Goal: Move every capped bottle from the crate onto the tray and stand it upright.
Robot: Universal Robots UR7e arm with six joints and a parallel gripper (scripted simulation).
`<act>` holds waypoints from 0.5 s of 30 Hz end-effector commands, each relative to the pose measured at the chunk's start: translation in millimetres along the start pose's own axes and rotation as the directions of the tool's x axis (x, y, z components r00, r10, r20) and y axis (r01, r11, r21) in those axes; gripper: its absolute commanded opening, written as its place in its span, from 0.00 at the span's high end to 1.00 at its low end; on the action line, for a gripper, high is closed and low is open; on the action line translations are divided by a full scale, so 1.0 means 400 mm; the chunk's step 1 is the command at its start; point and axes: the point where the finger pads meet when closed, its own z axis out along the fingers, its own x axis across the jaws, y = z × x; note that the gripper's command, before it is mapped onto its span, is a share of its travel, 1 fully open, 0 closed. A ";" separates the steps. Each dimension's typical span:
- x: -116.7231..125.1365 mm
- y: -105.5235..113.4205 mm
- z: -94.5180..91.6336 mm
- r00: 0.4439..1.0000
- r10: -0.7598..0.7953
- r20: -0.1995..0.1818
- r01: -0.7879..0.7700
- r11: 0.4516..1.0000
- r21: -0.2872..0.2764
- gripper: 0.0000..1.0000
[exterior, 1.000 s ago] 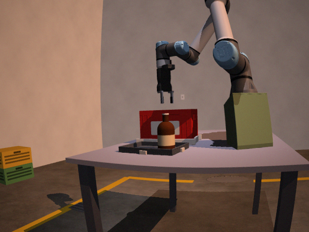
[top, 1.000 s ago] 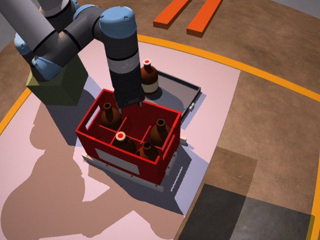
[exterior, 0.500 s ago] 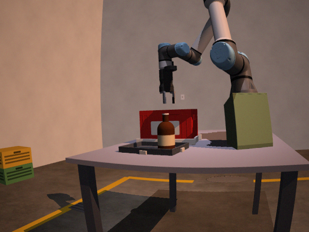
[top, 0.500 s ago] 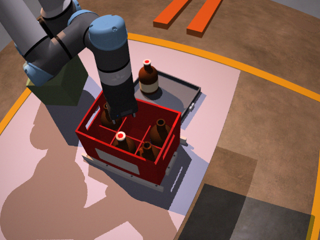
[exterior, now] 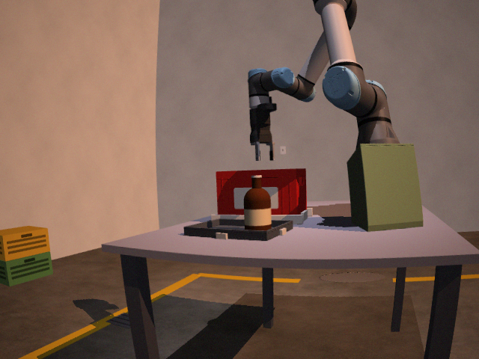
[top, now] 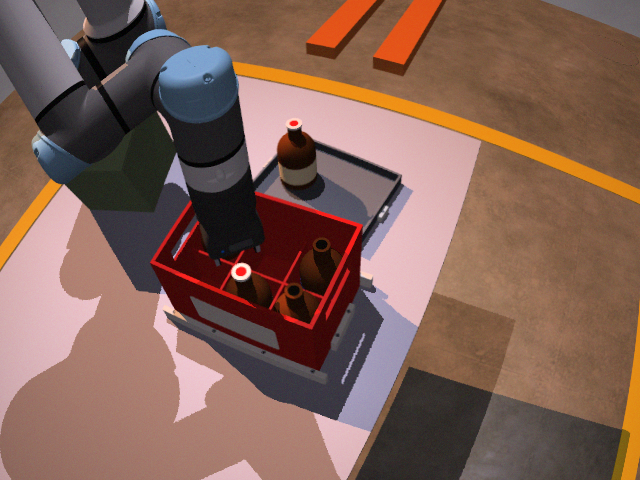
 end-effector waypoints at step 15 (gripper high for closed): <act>-0.013 0.012 0.000 1.000 0.000 -0.001 0.000 1.000 -0.001 0.00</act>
